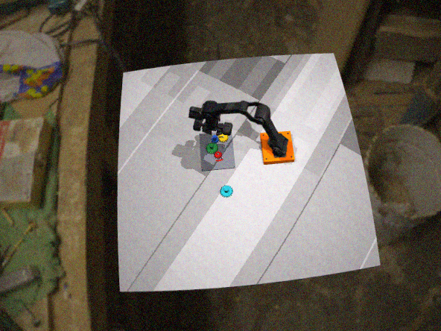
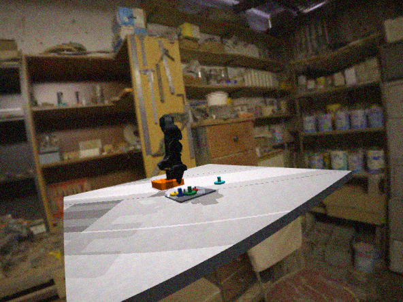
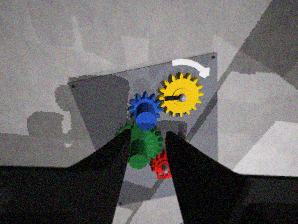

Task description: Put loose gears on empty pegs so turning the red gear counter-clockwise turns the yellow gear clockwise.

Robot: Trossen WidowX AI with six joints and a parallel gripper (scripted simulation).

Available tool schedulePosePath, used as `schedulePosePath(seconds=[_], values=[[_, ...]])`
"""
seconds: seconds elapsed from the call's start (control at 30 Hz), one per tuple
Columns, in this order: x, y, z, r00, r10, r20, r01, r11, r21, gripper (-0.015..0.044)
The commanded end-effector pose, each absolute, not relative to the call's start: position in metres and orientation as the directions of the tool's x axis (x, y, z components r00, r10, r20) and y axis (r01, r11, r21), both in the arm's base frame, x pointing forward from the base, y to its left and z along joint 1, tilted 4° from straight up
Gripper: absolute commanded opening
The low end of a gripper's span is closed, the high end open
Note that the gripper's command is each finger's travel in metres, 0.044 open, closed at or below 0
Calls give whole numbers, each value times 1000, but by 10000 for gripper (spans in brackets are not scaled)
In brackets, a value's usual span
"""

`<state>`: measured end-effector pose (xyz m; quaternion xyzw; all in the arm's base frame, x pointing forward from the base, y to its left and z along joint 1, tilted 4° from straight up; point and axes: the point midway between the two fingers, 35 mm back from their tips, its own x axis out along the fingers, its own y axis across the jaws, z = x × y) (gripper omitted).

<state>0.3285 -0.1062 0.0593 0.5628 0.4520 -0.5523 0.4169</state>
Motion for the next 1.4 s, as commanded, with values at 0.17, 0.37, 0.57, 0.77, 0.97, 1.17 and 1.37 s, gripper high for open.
schedulePosePath(seconds=[0.17, 0.37, 0.57, 0.77, 0.97, 1.17, 1.37], values=[[326, -108, 112, -12, 46, -999, 969, -244, -23, 271], [326, -108, 115, -12, 46, -999, 969, -244, -23, 429], [326, -108, 115, -12, 46, -999, 969, -244, -23, 440], [326, -108, 115, -12, 46, -999, 969, -244, -23, 440], [326, -108, 115, -12, 46, -999, 969, -244, -23, 440], [326, -108, 115, -12, 46, -999, 969, -244, -23, 440], [326, -108, 115, -12, 46, -999, 969, -244, -23, 440]])
